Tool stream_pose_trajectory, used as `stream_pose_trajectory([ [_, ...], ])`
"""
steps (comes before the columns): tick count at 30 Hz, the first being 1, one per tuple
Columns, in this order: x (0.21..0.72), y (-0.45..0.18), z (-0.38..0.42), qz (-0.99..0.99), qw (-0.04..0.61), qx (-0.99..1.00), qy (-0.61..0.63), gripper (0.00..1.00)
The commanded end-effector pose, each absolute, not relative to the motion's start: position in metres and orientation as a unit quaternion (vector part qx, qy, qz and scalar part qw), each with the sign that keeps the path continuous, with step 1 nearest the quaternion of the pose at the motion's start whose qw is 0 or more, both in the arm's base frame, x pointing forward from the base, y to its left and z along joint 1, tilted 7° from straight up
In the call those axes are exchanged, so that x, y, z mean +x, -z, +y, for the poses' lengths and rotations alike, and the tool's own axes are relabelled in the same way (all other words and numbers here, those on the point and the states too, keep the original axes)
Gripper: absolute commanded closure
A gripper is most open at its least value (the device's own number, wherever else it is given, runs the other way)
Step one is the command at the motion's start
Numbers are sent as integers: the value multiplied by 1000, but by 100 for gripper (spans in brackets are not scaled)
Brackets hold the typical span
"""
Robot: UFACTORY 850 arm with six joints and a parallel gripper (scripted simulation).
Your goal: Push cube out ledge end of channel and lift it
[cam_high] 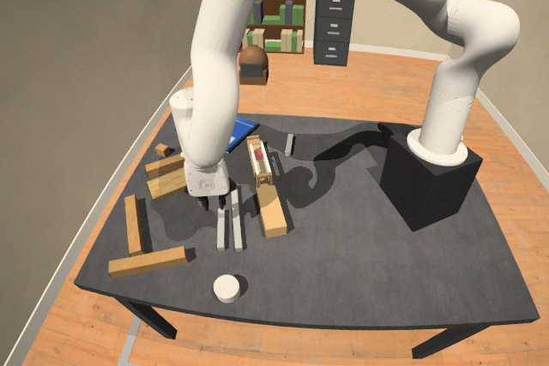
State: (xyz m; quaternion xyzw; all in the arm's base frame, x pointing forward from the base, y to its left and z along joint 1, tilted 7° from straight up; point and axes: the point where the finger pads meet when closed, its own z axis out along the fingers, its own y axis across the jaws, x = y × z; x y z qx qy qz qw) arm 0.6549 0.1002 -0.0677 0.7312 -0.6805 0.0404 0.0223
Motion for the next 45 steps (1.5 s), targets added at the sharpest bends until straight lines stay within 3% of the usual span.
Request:
stream_pose_trajectory([
  [1,656,67,101,-682,30,729,-50,61],
  [8,656,73,100,-682,30,729,-50,61],
  [24,658,153,92,-682,30,729,-50,61],
  [45,659,180,89,-682,30,729,-50,61],
])
